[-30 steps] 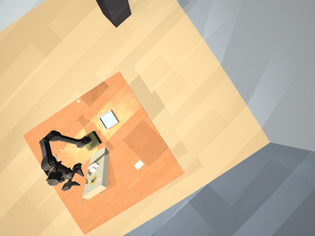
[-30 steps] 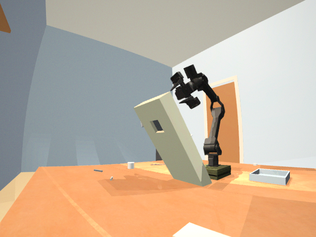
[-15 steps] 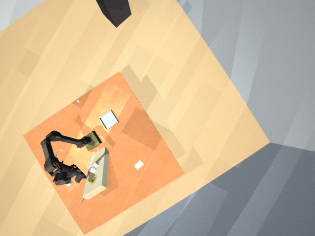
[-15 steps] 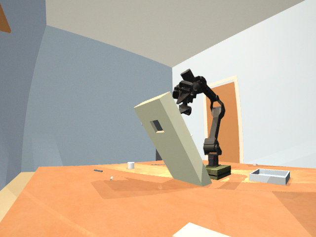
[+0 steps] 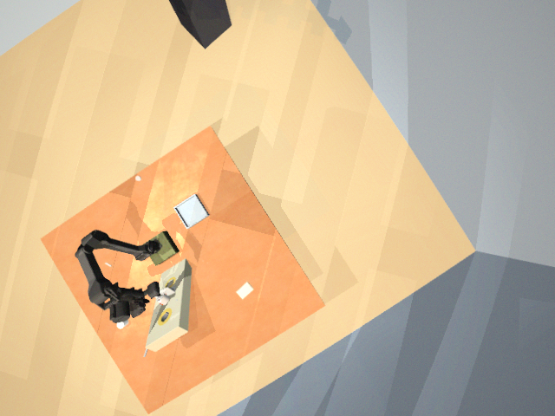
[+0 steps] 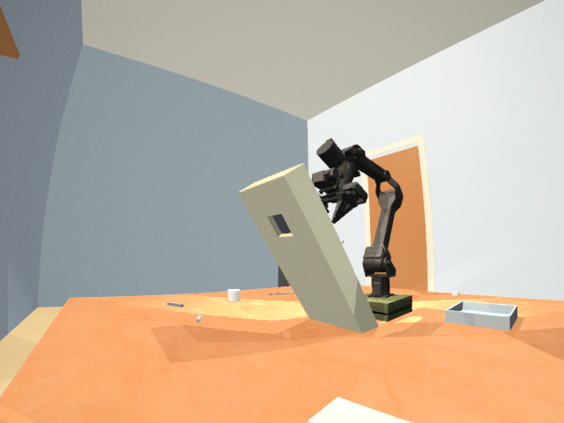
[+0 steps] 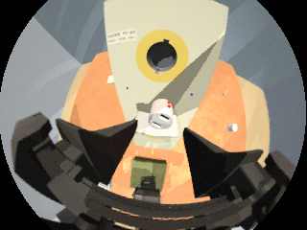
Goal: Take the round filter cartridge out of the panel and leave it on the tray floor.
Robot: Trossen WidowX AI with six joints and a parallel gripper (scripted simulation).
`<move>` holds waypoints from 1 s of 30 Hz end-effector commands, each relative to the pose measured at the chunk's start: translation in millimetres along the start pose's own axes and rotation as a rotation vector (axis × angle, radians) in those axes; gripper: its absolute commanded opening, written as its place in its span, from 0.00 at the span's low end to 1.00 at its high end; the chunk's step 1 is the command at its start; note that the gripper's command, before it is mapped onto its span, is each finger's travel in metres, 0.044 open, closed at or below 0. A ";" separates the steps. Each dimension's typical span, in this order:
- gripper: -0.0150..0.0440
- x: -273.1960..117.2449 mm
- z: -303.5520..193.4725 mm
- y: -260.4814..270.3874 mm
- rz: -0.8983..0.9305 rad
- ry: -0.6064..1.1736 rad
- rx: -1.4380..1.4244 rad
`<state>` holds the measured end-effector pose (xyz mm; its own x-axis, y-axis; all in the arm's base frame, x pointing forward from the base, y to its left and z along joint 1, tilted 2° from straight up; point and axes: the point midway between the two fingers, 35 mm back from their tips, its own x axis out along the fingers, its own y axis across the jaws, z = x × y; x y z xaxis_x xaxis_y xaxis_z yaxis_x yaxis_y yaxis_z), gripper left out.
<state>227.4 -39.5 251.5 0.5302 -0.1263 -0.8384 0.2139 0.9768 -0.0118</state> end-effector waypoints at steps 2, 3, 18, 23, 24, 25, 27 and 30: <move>0.77 6.6 -3.5 0.2 0.003 0.017 -0.047; 0.77 8.3 -3.4 0.2 0.003 0.017 -0.047; 0.77 32.5 -3.0 0.4 0.003 0.016 -0.047; 0.77 40.5 -3.4 0.4 0.003 0.015 -0.047; 0.77 42.0 -3.5 0.4 0.003 0.015 -0.047; 0.77 43.6 -3.6 0.4 0.003 0.015 -0.047; 0.77 46.8 -3.9 0.3 0.003 0.015 -0.047; 0.77 51.2 -4.4 0.3 0.003 0.015 -0.047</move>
<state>249.2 -44.9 212.9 0.5273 -0.1253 -0.8404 0.1793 0.9832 -0.0340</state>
